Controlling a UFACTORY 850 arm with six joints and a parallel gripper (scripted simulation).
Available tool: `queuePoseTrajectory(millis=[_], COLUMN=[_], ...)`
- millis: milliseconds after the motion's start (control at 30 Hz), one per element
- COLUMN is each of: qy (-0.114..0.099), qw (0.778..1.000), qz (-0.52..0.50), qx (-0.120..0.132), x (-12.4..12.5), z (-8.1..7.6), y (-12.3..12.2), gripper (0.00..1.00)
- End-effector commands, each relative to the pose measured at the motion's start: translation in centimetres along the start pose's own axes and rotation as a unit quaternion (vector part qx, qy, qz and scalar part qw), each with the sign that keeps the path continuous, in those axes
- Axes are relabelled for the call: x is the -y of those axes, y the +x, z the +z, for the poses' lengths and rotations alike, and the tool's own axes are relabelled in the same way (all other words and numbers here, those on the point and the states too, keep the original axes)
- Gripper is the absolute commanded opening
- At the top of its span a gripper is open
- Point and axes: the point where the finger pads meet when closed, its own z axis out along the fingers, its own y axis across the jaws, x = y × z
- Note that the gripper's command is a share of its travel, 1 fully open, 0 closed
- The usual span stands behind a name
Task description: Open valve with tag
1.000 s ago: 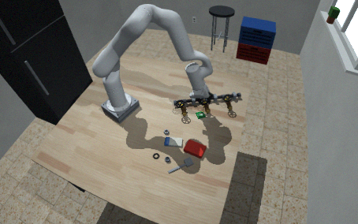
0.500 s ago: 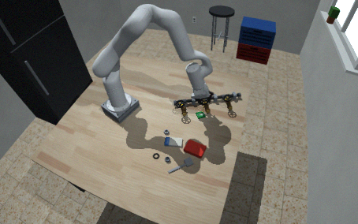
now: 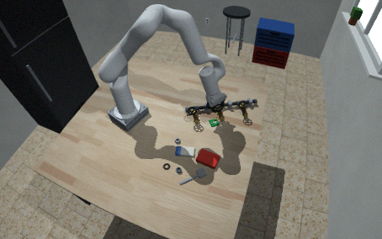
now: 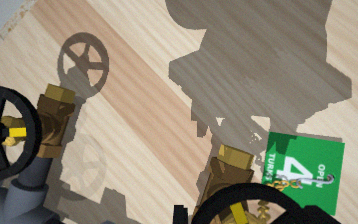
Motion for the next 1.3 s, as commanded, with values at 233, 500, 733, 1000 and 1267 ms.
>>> queuePoseTrajectory(millis=[233, 500, 733, 1000, 1267], qy=[0.007, 0.000, -0.004, -0.008, -0.005], qw=[0.959, 0.889, 0.811, 0.690, 0.552], qz=[-0.285, -0.457, -0.585, -0.724, -0.834], qx=[-0.003, -0.006, -0.008, -0.011, -0.011], x=[0.12, 0.12, 0.12, 0.12, 0.12], z=[-0.08, -0.08, -0.08, -0.08, -0.08], y=[0.07, 0.07, 0.07, 0.07, 0.07], gripper=[0.00, 0.00, 0.00, 0.00, 0.00])
